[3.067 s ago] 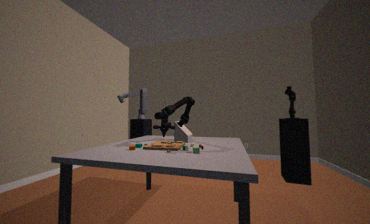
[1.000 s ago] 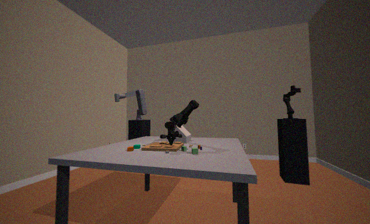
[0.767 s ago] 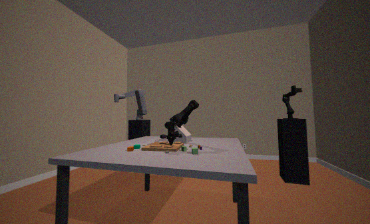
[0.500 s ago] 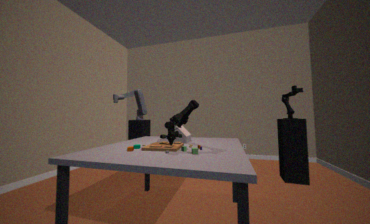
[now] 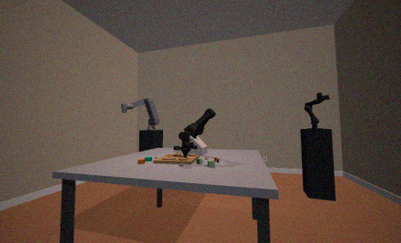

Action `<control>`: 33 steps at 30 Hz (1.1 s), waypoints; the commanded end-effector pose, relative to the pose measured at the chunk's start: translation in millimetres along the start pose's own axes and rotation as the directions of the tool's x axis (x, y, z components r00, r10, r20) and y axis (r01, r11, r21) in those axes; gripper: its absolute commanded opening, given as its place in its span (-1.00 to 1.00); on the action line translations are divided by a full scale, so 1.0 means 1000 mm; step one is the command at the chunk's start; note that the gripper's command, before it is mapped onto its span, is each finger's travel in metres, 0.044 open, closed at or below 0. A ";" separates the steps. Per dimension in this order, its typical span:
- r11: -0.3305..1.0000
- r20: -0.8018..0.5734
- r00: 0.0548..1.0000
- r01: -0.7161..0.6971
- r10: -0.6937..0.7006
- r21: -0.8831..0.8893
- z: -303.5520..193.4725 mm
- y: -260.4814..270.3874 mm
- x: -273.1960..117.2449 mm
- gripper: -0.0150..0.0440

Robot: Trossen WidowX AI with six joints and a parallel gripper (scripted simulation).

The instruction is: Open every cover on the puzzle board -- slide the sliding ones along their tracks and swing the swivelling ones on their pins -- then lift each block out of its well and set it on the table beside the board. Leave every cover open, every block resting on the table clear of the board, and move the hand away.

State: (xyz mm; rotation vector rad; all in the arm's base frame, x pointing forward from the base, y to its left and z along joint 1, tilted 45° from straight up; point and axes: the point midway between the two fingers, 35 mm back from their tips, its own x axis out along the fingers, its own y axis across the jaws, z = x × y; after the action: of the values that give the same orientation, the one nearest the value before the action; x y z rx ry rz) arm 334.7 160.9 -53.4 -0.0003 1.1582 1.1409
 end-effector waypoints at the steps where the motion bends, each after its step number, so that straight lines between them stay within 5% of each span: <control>1: 1.000 -0.004 1.000 -0.009 0.009 0.009 -0.003 0.002 0.001 -0.49; 20: 1.000 -0.003 1.000 -0.006 0.006 0.008 -0.002 0.000 -0.011 -0.49; 26: 1.000 -0.009 1.000 -0.005 0.005 0.019 -0.003 -0.001 -0.035 0.00; 33: 1.000 -0.005 1.000 -0.006 0.006 0.026 -0.003 0.000 -0.064 0.00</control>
State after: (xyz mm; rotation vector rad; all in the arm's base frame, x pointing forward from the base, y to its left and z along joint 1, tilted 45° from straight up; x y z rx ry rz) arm 334.2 117.7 -15.5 0.0245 1.1869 1.1265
